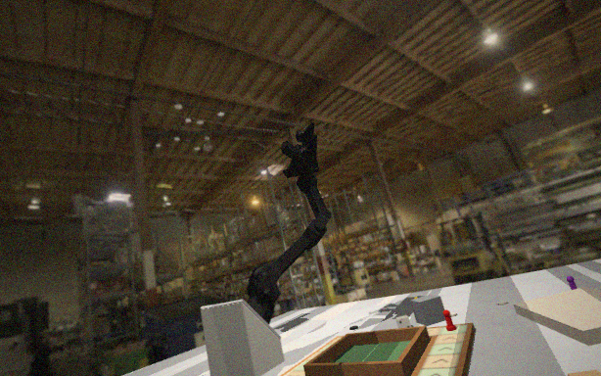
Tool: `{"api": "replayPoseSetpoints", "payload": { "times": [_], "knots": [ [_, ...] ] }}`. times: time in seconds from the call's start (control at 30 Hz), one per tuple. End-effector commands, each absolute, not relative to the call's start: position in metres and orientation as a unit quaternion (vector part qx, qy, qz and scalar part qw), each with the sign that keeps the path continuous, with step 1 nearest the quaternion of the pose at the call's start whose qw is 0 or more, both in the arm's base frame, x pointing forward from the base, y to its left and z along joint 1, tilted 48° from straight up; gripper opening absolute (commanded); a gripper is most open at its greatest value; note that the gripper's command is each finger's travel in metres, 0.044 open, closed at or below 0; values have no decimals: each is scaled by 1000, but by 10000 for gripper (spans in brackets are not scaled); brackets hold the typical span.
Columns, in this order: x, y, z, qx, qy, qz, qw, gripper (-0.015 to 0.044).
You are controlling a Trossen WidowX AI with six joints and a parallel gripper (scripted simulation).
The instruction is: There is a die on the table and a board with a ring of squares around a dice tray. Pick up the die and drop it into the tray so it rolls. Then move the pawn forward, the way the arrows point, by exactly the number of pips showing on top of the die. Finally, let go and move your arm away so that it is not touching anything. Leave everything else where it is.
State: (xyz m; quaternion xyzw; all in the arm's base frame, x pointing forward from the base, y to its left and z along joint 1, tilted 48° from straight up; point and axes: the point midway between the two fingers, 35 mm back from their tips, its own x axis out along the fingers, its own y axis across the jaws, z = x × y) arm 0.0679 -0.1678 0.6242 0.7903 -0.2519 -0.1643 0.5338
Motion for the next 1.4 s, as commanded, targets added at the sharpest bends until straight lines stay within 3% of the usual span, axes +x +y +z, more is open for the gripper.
{"api": "replayPoseSetpoints", "payload": {
  "times": [0.0, 0.13, 0.53, 0.8, 1.03, 1.37],
  "knots": [
    [69, -168, 624, 791, -250, -163, 535, 374],
    [80, -174, 619, 792, -218, -137, 554, 275],
    [119, -237, 565, 753, -139, -99, 635, 275],
    [187, -253, 500, 730, -51, -90, 676, 275],
    [261, -225, 424, 676, 88, -51, 730, 275],
    [330, -128, 321, 549, 288, 50, 783, 275]
  ]
}}
